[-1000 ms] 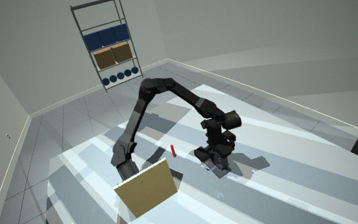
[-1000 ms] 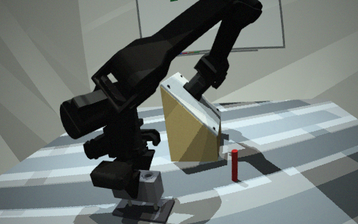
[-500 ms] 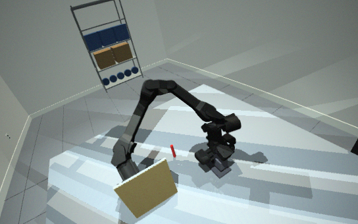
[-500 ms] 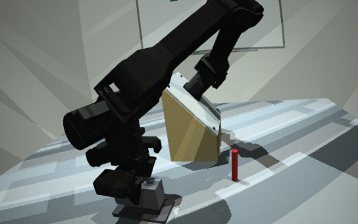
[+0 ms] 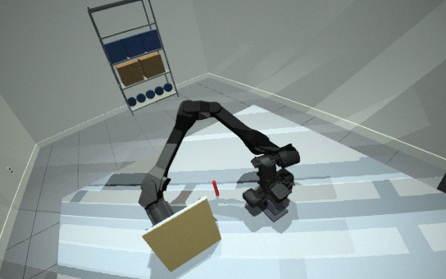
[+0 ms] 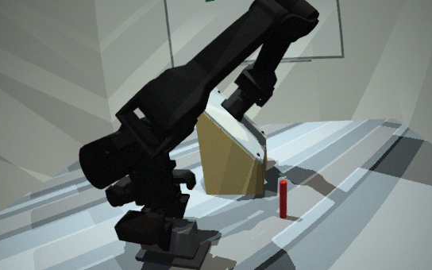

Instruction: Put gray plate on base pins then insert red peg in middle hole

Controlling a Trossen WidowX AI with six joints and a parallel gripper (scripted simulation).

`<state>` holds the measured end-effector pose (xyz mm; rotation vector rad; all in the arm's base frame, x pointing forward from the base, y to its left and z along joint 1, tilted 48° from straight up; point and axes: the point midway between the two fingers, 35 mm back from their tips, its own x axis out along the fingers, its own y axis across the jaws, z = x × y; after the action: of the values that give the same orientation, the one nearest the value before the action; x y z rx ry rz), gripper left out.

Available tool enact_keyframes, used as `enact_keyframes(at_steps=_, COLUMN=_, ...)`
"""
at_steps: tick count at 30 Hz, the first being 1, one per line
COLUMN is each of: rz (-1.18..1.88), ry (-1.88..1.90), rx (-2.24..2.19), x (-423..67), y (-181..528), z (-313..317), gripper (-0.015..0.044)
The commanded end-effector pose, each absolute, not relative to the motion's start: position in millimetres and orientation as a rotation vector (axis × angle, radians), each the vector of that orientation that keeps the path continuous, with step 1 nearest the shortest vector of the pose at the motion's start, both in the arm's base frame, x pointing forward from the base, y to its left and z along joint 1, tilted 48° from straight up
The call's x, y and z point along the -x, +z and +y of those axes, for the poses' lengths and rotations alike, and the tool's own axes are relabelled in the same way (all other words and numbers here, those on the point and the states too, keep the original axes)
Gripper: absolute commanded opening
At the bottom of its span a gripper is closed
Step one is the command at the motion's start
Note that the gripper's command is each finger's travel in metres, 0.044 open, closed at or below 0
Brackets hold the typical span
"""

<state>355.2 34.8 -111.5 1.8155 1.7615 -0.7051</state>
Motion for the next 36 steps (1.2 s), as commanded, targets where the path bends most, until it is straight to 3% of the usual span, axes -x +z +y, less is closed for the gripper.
enact_keyframes(at_steps=1, rz=1.760, ry=-0.702, rx=-1.814, x=-355.9, y=-110.5, z=34.4, gripper=0.0053)
enact_keyframes(at_steps=16, rz=1.760, ry=-0.702, rx=-1.814, x=-355.9, y=-110.5, z=34.4, gripper=0.0440)
enact_keyframes(at_steps=22, rz=1.759, ry=-0.702, rx=-1.815, x=-356.4, y=-108.8, z=32.2, gripper=0.0440)
enact_keyframes(at_steps=29, rz=1.756, ry=-0.713, rx=-1.820, x=-355.8, y=-42.0, z=-44.2, gripper=0.0440)
enact_keyframes(at_steps=36, rz=1.764, ry=-0.714, rx=-1.818, x=-352.6, y=-35.6, z=-55.9, gripper=0.0440)
